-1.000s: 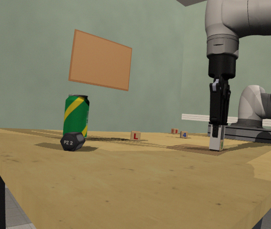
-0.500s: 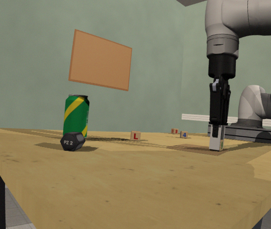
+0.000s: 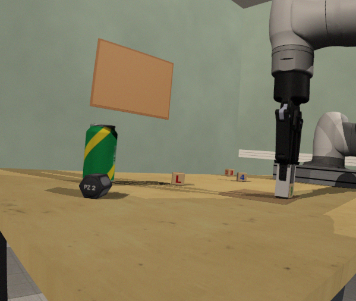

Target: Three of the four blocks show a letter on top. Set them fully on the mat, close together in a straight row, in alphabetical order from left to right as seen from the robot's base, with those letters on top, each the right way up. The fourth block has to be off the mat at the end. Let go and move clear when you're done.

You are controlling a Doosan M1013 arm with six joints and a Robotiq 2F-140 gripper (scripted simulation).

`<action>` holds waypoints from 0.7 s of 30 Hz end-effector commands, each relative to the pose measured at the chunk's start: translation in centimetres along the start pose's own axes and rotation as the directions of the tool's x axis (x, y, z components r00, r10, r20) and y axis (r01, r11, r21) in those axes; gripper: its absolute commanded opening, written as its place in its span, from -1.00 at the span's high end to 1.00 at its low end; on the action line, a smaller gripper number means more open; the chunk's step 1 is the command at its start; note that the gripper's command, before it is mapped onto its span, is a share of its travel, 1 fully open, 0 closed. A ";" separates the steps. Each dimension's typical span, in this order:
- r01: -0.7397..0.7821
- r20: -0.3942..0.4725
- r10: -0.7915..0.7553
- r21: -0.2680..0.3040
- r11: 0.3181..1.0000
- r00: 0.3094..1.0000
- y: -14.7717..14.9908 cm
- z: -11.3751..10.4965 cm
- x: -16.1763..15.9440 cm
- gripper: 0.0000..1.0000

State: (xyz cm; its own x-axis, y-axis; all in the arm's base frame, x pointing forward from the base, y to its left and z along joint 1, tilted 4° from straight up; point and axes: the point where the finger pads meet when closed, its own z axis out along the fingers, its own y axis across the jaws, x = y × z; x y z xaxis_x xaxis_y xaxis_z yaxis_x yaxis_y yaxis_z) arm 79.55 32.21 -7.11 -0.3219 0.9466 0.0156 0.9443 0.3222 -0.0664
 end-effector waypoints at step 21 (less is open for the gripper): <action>0.002 -0.004 -0.002 -0.007 1.000 1.000 0.2 -0.2 0.5 0.30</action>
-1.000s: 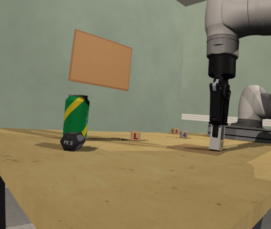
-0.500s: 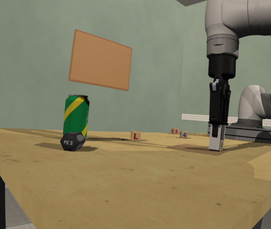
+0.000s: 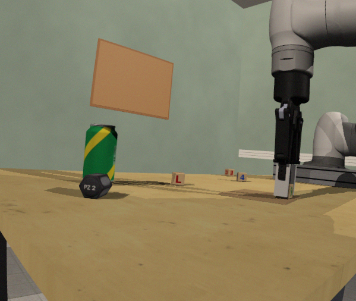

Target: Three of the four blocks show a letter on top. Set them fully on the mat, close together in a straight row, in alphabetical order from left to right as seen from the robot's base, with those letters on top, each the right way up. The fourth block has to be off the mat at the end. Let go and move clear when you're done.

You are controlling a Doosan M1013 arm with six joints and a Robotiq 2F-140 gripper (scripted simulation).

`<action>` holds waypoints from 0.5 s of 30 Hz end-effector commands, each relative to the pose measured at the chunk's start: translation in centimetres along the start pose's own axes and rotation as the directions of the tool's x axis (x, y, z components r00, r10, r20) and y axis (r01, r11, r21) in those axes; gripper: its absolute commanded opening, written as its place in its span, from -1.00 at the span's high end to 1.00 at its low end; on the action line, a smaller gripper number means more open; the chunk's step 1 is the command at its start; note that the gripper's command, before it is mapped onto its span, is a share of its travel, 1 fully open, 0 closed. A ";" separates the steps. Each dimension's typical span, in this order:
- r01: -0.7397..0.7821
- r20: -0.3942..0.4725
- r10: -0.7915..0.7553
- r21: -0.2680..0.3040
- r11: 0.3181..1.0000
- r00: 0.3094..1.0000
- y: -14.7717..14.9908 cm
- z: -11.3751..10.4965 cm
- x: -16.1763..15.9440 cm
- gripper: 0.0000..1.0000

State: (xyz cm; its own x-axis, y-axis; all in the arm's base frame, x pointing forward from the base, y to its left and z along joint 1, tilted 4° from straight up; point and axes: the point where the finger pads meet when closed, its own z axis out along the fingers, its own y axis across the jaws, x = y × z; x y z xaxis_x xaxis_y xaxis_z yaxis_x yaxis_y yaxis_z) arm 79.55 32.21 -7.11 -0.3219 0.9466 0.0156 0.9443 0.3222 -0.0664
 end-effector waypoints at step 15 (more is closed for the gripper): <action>0.002 -0.003 -0.002 -0.006 1.000 1.000 0.2 -3.8 0.4 0.30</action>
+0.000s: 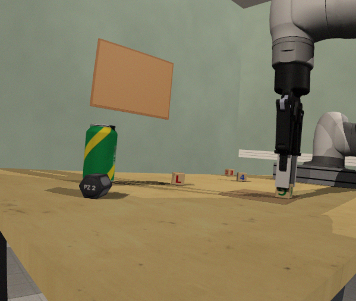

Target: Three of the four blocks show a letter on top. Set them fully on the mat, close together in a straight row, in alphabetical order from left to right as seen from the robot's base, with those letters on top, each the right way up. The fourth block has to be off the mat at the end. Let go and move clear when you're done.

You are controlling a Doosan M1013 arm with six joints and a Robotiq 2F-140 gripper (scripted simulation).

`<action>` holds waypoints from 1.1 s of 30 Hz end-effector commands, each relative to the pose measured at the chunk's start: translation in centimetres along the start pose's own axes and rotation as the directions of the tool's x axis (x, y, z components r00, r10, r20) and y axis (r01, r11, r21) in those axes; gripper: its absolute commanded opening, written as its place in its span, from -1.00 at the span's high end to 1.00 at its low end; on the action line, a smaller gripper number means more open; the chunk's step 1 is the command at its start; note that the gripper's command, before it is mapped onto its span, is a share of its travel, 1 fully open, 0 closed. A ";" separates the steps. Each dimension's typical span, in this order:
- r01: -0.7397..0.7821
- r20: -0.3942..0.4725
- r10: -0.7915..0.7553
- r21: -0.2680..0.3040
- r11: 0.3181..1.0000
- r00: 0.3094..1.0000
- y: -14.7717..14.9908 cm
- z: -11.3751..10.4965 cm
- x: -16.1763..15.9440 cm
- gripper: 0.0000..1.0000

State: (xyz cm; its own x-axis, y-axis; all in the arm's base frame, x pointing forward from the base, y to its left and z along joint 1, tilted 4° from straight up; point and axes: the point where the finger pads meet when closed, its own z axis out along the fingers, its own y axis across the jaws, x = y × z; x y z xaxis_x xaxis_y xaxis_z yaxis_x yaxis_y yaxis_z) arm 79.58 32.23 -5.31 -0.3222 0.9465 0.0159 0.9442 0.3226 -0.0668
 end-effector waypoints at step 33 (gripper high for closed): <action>0.000 -0.002 0.000 -0.006 1.000 1.000 0.2 -7.7 0.2 -1.00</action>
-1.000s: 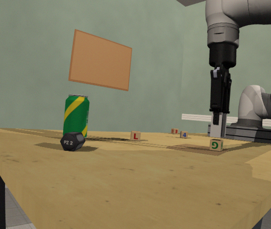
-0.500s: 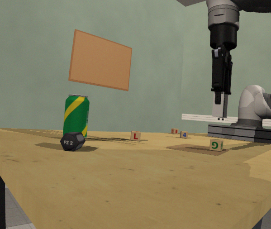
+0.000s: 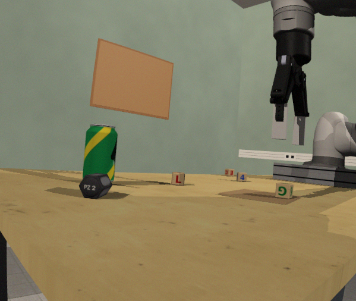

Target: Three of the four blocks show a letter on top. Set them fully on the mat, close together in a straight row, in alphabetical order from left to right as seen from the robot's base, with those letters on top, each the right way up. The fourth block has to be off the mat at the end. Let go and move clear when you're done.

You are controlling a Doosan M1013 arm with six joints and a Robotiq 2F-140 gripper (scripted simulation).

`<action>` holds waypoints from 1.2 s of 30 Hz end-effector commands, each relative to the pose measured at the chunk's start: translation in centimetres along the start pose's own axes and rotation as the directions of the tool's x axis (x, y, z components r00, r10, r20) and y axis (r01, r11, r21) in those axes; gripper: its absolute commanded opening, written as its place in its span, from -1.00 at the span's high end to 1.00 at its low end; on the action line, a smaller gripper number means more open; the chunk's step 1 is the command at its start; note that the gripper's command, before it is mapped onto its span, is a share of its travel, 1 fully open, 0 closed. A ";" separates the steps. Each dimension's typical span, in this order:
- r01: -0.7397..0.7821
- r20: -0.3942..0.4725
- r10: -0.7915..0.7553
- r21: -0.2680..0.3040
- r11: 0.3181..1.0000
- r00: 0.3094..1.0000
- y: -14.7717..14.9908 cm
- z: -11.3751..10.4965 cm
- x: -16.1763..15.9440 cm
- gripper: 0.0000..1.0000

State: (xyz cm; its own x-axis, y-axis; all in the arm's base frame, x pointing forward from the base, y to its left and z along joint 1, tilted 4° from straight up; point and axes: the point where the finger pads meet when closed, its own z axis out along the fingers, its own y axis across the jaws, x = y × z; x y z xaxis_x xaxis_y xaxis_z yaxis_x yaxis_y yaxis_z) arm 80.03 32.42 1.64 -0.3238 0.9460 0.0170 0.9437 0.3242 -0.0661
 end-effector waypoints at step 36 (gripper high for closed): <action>0.480 0.009 -0.480 -0.007 0.877 0.877 -19.9 -1.8 -28.0 -1.00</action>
State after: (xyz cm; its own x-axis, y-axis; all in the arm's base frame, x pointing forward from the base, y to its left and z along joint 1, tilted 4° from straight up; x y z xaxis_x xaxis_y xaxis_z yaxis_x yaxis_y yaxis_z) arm 72.40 3.46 3.94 -0.6891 0.7237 0.0367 0.7215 0.6899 -0.0583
